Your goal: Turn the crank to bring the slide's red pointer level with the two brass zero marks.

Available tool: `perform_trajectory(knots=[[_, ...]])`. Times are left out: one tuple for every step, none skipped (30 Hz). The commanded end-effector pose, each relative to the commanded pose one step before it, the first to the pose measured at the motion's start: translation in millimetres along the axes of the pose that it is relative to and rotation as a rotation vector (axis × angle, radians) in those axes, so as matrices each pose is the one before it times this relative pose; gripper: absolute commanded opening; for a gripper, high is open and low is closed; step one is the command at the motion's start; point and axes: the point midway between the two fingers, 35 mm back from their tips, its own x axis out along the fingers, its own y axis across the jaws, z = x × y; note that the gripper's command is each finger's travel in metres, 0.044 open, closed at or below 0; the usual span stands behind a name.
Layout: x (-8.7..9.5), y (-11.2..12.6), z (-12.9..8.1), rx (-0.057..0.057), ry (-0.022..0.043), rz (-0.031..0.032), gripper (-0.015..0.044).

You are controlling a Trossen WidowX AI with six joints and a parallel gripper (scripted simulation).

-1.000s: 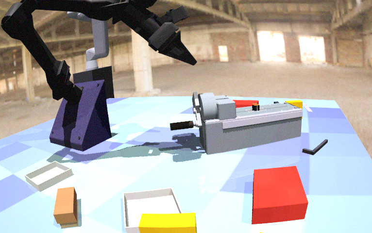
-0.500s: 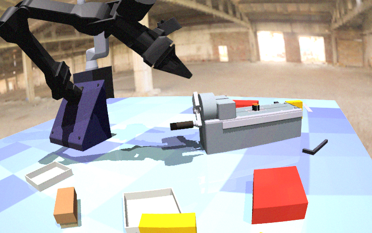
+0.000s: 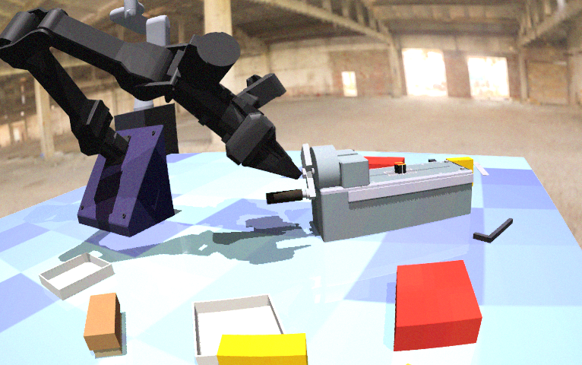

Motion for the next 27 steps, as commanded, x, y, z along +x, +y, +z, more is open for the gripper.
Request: perform_trajectory(knots=[[4.96, 1.36, -4.95, -0.0024, -0.00173, 0.00470, 0.0440], [1.17, -0.08, -1.09, 0.0006, 0.00013, 0.00018, 0.0440], [1.17, -0.07, -1.10, 0.0006, 0.00013, 0.00018, 0.0440], [1.16, -0.07, -1.10, 0.0006, 0.00013, 0.00017, 0.0440], [1.15, -0.07, -1.11, 0.0006, 0.00012, 0.00016, 0.0440], [1.15, -0.06, -1.09, 0.0005, 0.00011, 0.00013, 0.0440], [1.22, -0.04, -1.10, -0.0002, 0.00006, 0.00002, 0.0440], [1.23, -0.03, -1.12, -0.0002, 0.00006, 0.00001, 0.0440], [1.23, -0.03, -1.13, -0.0002, 0.00006, 0.00001, 0.0440], [1.22, -0.02, -1.14, -0.0002, 0.00006, 0.00000, 0.0440], [1.21, -0.02, -1.14, -0.0002, 0.00005, -0.00001, 0.0440], [1.20, -0.02, -1.15, -0.0002, 0.00005, -0.00002, 0.0440], [1.20, -0.01, -1.15, -0.0002, 0.00005, -0.00003, 0.0440], [1.19, -0.01, -1.16, -0.0002, 0.00005, -0.00004, 0.0440], [1.18, 0.00, -1.17, -0.0002, 0.00005, -0.00004, 0.0440], [1.18, 0.00, -1.17, -0.0002, 0.00004, -0.00005, 0.0440], [1.17, 0.00, -1.18, -0.0002, 0.00004, -0.00006, 0.0440], [1.16, 0.01, -1.18, -0.0002, 0.00004, -0.00007, 0.0440], [1.15, 0.01, -1.19, -0.0003, 0.00004, -0.00008, 0.0440], [1.15, 0.02, -1.20, -0.0003, 0.00004, -0.00009, 0.0440], [1.14, 0.02, -1.20, -0.0003, 0.00004, -0.00009, 0.0440], [1.13, 0.03, -1.21, -0.0003, 0.00003, -0.00010, 0.0440], [1.12, 0.03, -1.21, -0.0003, 0.00003, -0.00011, 0.0440], [1.12, 0.03, -1.22, -0.0003, 0.00003, -0.00012, 0.0440], [1.11, 0.04, -1.22, -0.0003, 0.00003, -0.00013, 0.0440], [1.10, 0.04, -1.23, -0.0003, 0.00003, -0.00013, 0.0440], [1.10, 0.05, -1.23, -0.0003, 0.00003, -0.00014, 0.0440]])
